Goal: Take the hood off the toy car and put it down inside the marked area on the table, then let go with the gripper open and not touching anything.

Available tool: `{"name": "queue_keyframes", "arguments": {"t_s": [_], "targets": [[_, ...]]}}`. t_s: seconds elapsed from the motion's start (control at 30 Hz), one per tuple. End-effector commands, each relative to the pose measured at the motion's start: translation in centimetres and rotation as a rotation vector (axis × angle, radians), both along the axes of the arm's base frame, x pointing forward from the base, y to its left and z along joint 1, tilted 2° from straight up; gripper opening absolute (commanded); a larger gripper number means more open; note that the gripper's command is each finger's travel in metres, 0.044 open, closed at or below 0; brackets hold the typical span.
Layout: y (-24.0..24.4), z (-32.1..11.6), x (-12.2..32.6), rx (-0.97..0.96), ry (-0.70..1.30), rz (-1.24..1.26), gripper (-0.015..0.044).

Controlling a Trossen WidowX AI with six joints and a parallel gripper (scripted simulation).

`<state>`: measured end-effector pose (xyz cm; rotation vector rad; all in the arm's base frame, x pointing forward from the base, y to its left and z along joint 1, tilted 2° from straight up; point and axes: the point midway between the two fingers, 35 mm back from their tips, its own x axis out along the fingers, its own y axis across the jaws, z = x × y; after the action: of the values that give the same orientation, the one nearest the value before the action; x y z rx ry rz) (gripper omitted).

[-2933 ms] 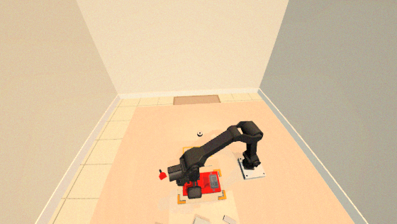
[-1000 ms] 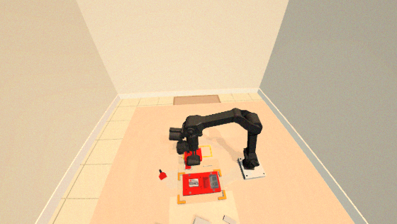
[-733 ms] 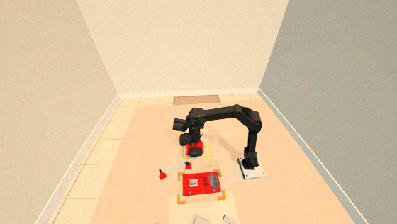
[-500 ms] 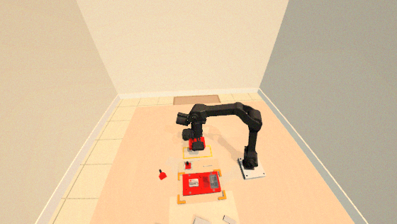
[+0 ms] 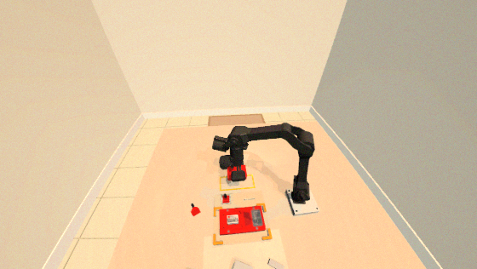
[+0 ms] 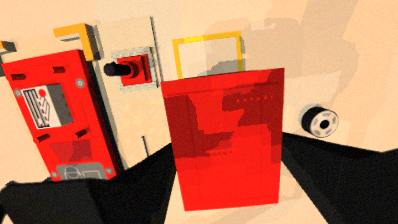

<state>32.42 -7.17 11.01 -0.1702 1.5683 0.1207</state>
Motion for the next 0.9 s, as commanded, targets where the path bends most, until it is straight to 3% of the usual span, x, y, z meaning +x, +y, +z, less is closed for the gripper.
{"name": "queue_keyframes", "arguments": {"t_s": [0.0,0.87], "targets": [[-0.1,-0.4,0.1,-0.003,-0.002,0.005,0.0000],[-0.2,-2.9,0.2,-0.003,-0.002,0.005,0.0000]]}}
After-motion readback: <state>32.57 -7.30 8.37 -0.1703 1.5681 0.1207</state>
